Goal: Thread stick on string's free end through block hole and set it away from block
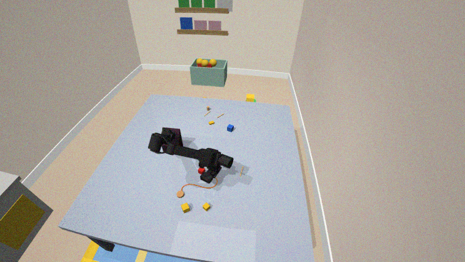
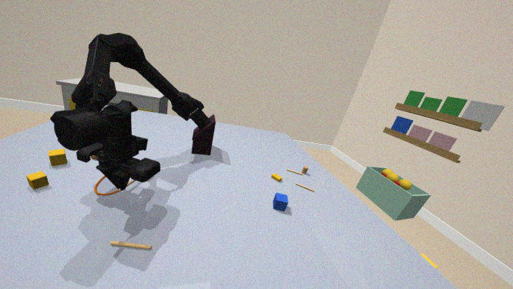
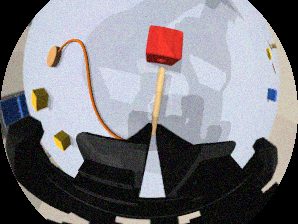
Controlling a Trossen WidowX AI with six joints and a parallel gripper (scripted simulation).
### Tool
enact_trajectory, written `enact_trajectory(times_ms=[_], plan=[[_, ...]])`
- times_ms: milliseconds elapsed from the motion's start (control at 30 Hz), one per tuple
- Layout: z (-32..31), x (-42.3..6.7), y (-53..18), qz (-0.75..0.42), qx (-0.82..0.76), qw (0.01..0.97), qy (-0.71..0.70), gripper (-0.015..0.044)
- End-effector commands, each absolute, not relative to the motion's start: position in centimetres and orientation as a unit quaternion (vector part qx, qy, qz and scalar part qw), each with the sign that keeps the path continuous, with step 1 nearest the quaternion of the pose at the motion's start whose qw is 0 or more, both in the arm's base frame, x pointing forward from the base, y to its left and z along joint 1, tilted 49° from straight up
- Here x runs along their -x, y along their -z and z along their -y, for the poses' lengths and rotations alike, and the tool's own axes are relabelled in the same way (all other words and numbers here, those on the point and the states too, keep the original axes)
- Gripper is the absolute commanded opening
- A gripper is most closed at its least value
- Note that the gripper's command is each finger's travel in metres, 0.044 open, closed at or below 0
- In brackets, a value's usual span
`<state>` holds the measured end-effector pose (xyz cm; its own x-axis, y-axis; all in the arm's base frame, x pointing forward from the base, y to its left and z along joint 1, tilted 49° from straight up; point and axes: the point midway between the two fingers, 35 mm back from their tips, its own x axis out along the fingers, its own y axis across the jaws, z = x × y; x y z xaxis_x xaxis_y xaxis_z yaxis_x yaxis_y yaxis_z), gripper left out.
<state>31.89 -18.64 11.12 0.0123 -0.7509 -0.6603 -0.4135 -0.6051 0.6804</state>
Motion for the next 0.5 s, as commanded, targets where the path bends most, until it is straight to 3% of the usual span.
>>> enact_trajectory(times_ms=[0,467], plan=[[18.51,-31.26,-11.27,0.422,-0.698,0.148,0.56,0.0],[18.47,-30.98,-11.4,0.422,-0.698,0.149,0.559,0.0]])
